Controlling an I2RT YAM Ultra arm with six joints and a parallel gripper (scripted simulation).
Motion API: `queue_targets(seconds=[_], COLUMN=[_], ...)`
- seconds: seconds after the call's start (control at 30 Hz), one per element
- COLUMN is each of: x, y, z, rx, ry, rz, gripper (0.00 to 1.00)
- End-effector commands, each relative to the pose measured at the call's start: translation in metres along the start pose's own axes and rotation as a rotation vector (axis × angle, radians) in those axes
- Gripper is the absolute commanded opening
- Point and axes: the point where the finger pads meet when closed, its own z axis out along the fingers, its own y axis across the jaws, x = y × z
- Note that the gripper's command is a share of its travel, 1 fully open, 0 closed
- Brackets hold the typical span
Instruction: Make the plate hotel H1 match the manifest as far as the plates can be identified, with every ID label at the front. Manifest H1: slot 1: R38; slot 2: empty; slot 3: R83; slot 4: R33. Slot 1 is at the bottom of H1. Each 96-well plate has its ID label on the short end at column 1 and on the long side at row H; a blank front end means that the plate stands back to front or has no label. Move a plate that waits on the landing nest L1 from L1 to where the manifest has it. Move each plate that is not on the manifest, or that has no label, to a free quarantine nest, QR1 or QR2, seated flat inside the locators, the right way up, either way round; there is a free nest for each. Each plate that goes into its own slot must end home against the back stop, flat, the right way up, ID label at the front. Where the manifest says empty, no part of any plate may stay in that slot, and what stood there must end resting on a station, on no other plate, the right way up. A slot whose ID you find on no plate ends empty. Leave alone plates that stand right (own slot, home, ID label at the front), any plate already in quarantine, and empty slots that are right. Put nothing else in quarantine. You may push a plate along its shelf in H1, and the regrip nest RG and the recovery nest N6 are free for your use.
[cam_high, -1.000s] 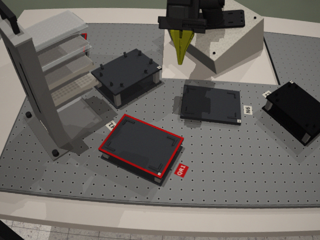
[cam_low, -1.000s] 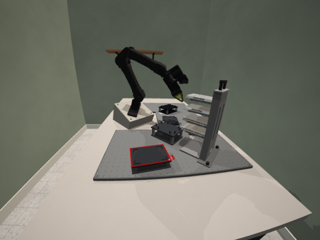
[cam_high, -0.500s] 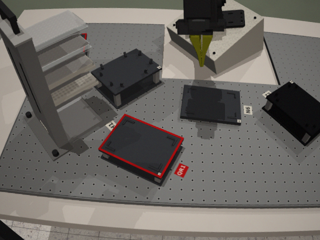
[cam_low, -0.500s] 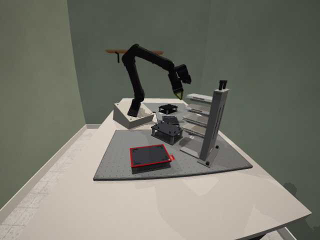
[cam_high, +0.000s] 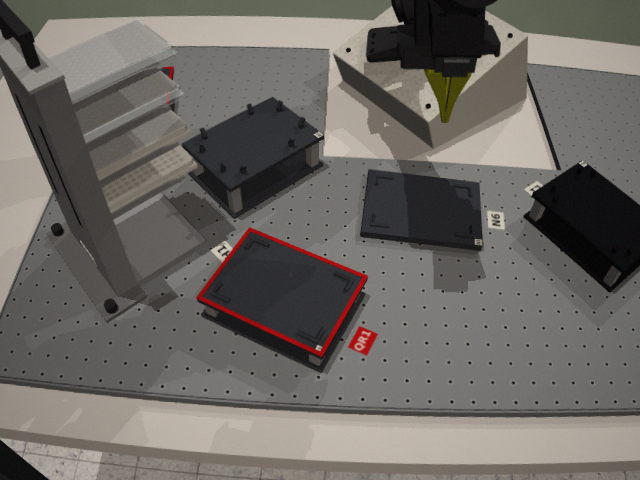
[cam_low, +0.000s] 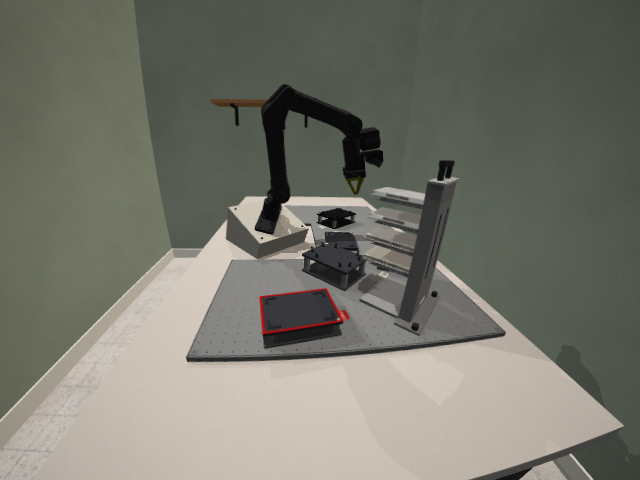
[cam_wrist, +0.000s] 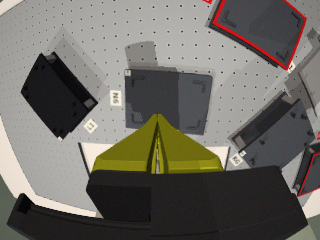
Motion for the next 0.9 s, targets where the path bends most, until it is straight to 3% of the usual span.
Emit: queue_targets(seconds=[0.0, 0.03, 0.17, 0.3, 0.4, 0.6, 0.63, 0.8, 0.87], x=[0.01, 0.01, 0.015, 0.018, 0.022, 0.02, 0.018, 0.018, 0.017], y=[0.003, 0.003, 0.013, 0.021, 0.029, 0.03, 0.029, 0.032, 0.017], z=[-0.008, -0.008, -0.014, -0.019, -0.025, -0.036, -0.045, -0.045, -0.054], rx=[0.034, 0.034, 0.076, 0.082, 0.114, 0.114, 0.104, 0.114, 0.106], ry=[0.069, 0.069, 0.156, 0.167, 0.209, 0.209, 0.186, 0.209, 0.183], rz=[0.019, 0.019, -0.026, -0.032, -0.061, -0.061, -0.052, -0.061, -0.042], gripper=[0.0, 0.0, 0.0, 0.0, 0.0, 0.0, 0.0, 0.0, 0.0])
